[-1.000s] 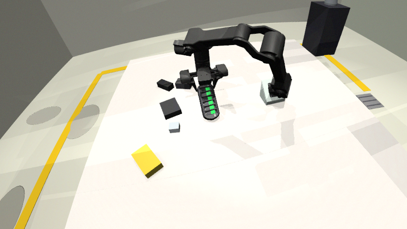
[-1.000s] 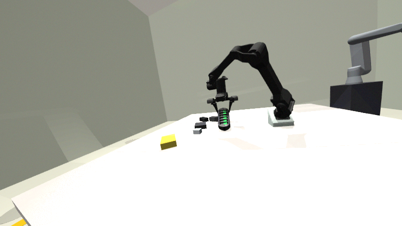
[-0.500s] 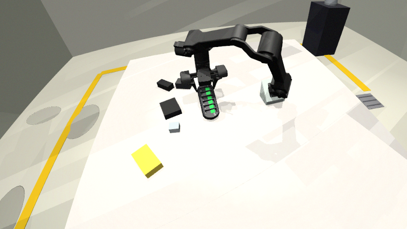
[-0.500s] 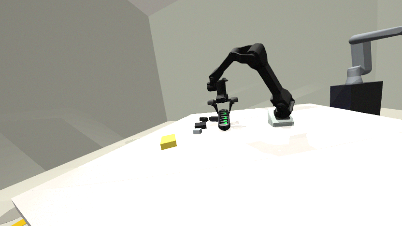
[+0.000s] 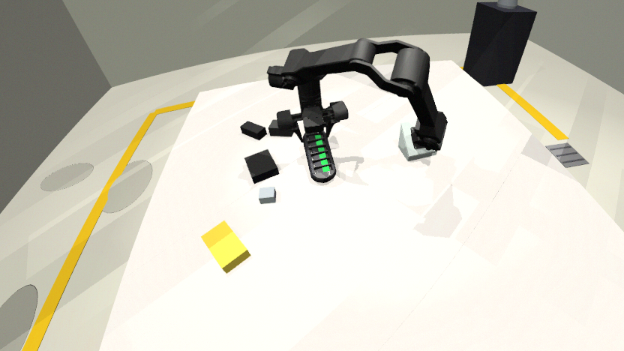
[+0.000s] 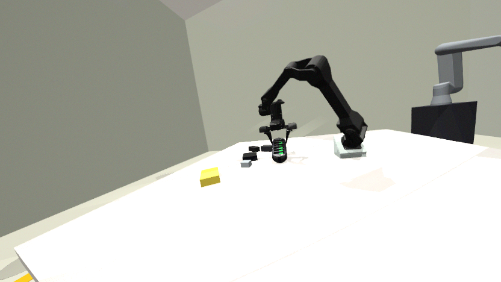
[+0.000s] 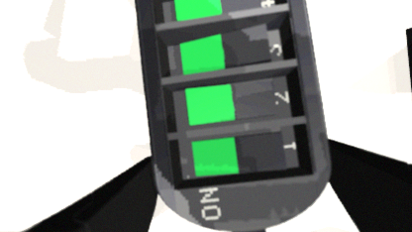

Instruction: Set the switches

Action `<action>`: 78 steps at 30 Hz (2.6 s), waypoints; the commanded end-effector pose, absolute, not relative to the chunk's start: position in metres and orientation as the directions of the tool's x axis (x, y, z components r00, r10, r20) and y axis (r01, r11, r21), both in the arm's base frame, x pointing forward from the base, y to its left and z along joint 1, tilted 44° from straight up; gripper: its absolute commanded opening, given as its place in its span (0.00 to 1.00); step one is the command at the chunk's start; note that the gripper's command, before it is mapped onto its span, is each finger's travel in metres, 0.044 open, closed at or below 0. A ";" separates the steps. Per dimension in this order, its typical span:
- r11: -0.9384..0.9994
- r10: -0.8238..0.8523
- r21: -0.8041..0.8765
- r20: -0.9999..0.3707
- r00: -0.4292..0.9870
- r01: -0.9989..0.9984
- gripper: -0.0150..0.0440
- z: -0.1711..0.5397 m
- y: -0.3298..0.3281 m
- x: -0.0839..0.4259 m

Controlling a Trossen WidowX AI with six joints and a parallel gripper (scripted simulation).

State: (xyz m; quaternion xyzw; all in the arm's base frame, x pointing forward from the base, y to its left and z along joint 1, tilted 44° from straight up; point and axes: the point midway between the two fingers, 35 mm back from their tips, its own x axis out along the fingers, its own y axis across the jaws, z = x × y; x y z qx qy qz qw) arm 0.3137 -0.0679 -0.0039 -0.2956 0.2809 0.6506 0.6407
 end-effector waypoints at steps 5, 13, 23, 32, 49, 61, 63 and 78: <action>-0.029 0.683 -0.003 -0.730 -0.018 -1.000 0.82 -0.011 -0.059 0.312; -0.029 0.683 -0.003 -0.730 -0.018 -1.000 0.82 -0.016 -0.058 0.312; -0.029 0.684 -0.003 -0.730 -0.018 -1.000 0.82 -0.024 -0.056 0.312; -0.029 0.684 -0.003 -0.730 -0.018 -1.000 0.82 -0.030 -0.054 0.312; -0.029 0.684 -0.004 -0.730 -0.017 -1.000 0.82 -0.042 -0.048 0.312; -0.029 0.682 -0.004 -0.731 -0.017 -1.000 0.82 -0.047 -0.047 0.312; -0.030 0.679 -0.005 -0.734 -0.017 -1.000 0.82 -0.047 -0.048 0.312; -0.031 0.673 -0.005 -0.739 -0.017 -1.000 1.00 -0.045 -0.049 0.312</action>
